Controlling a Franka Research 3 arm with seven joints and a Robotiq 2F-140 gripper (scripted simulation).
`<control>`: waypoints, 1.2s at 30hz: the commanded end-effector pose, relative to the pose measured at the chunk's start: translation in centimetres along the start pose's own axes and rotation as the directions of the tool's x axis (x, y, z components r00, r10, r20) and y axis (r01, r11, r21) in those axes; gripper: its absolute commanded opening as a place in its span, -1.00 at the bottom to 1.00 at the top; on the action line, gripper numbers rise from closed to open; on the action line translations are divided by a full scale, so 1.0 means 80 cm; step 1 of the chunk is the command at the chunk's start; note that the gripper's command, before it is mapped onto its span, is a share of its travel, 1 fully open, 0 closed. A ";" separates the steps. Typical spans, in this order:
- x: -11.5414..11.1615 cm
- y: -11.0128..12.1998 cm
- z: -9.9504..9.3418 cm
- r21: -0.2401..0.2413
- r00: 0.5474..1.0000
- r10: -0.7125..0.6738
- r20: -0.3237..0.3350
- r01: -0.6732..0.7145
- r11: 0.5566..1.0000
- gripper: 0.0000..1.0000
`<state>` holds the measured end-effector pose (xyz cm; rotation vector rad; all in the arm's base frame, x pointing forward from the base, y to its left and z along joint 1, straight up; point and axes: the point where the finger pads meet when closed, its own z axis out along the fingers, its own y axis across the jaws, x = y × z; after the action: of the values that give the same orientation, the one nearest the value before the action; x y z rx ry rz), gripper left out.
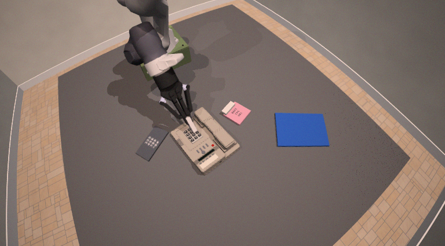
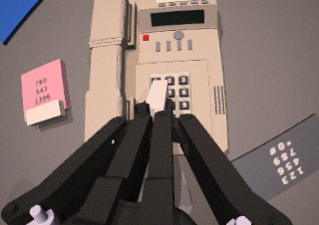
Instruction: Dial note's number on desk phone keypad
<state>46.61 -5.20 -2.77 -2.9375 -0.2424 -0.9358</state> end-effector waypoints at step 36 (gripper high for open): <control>-0.008 0.010 0.008 0.000 1.000 0.001 0.006 -0.001 1.000 -1.00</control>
<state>46.48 -5.95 -3.65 -2.9423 -0.2459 -0.9202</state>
